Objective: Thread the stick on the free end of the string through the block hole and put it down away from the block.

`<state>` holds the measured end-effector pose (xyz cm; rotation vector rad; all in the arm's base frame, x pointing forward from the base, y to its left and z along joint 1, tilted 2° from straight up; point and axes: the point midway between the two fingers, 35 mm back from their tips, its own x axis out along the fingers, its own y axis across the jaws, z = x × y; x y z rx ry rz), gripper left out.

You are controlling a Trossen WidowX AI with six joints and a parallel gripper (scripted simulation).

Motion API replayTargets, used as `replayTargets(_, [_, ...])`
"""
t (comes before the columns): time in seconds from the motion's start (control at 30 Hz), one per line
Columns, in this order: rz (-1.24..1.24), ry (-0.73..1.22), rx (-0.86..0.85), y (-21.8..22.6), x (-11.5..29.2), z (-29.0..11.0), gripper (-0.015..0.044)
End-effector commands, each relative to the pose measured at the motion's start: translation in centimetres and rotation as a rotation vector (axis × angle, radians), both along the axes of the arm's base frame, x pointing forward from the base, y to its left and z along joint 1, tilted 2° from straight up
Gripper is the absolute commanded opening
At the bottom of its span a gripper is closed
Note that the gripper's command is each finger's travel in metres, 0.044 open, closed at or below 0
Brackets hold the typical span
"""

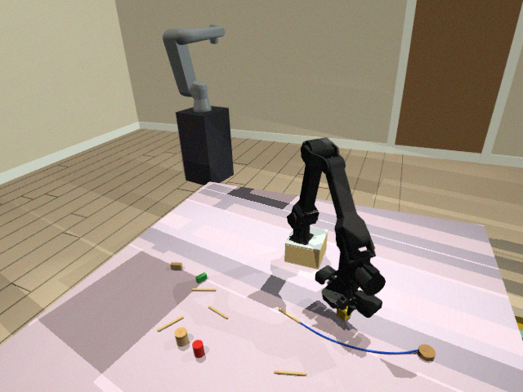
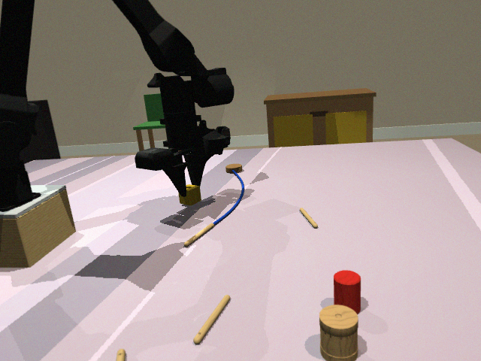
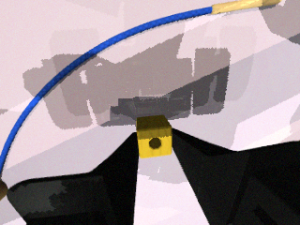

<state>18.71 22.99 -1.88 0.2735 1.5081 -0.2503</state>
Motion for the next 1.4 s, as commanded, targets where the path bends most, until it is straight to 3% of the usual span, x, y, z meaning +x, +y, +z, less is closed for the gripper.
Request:
replayTargets(0.0, [0.000,-0.002,0.003,0.1,0.1,0.4,0.0000])
replayTargets(0.53, [0.000,-0.005,0.001,0.1,0.0,1.2,0.0000])
replayTargets(1.37, [-0.008,-0.321,-0.112,0.8,-1.9,0.5,0.0000])
